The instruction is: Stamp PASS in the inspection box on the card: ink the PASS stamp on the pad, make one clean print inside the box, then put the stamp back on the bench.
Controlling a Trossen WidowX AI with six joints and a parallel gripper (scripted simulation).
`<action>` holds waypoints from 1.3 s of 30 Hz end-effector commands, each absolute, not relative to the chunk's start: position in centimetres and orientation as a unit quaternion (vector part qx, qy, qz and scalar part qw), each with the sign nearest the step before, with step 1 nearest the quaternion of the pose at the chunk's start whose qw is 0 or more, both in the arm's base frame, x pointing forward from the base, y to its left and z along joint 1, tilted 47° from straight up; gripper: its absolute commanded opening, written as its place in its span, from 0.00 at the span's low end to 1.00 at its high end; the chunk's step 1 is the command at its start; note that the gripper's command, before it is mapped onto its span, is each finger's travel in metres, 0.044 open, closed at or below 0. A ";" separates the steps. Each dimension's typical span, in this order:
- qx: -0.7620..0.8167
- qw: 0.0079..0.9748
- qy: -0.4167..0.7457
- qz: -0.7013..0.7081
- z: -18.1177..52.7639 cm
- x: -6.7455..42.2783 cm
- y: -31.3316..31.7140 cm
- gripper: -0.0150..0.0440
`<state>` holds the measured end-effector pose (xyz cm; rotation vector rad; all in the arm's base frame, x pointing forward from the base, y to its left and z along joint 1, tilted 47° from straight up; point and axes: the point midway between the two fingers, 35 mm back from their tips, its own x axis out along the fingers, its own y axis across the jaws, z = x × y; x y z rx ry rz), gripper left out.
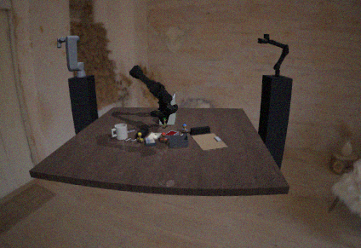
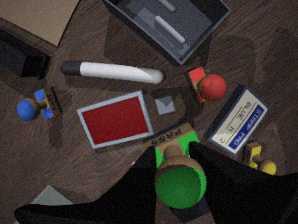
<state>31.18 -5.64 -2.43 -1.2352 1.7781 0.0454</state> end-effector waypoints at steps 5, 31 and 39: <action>-0.501 0.470 0.726 0.019 -5.1 32.5 -3.3 0.25; -0.502 0.469 0.727 0.013 -11.9 33.7 0.9 0.25; -0.502 0.469 0.727 0.013 -12.8 33.7 -0.1 0.25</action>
